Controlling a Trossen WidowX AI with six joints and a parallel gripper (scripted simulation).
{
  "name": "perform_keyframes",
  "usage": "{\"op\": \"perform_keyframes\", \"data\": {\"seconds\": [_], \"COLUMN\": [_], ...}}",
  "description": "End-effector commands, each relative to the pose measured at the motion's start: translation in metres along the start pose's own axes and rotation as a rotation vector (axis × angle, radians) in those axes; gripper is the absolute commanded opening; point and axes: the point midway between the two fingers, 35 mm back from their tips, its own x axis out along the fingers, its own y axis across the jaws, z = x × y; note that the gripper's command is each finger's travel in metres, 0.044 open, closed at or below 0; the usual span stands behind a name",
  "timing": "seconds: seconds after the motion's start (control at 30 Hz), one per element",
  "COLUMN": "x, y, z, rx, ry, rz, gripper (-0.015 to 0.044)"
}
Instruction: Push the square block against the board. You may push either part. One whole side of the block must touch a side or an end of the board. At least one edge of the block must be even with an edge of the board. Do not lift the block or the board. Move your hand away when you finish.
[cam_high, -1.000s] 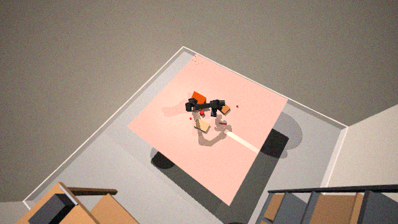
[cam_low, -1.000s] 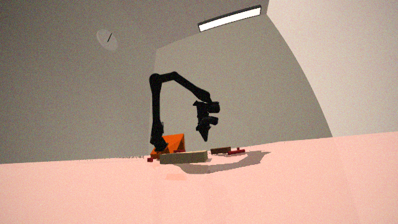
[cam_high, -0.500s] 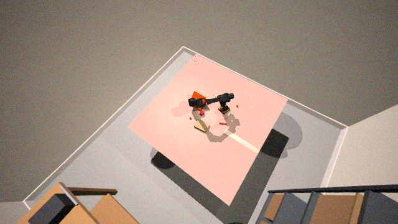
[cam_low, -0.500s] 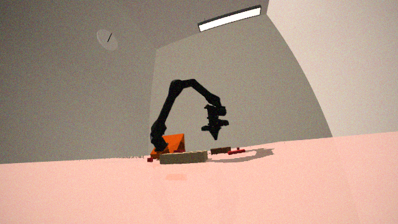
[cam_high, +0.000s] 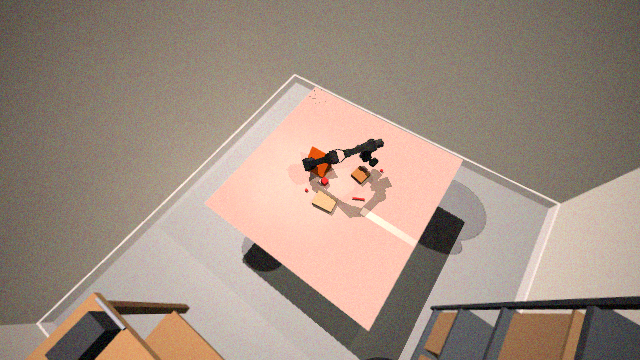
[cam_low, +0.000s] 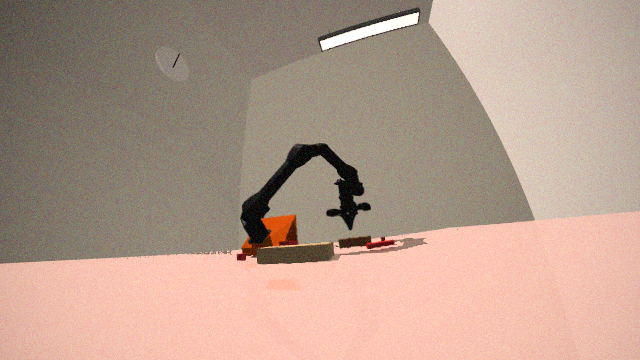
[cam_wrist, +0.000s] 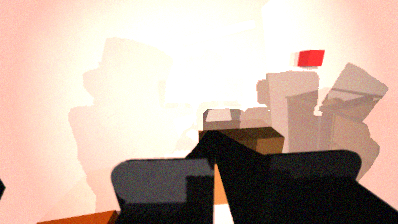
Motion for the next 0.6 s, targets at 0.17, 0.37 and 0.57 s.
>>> {"op": "perform_keyframes", "data": {"seconds": [0.17,0.37,0.57], "x": [0.056,0.056,0.056], "y": [-0.002,-0.002,-0.003], "z": [0.004,0.003,-0.005], "rx": [-0.018,-0.018,-0.019], "ry": [-0.002,-0.002,-0.002], "rz": [0.006,0.006,0.006], "gripper": [0.0000,0.0000,0.0000]}}
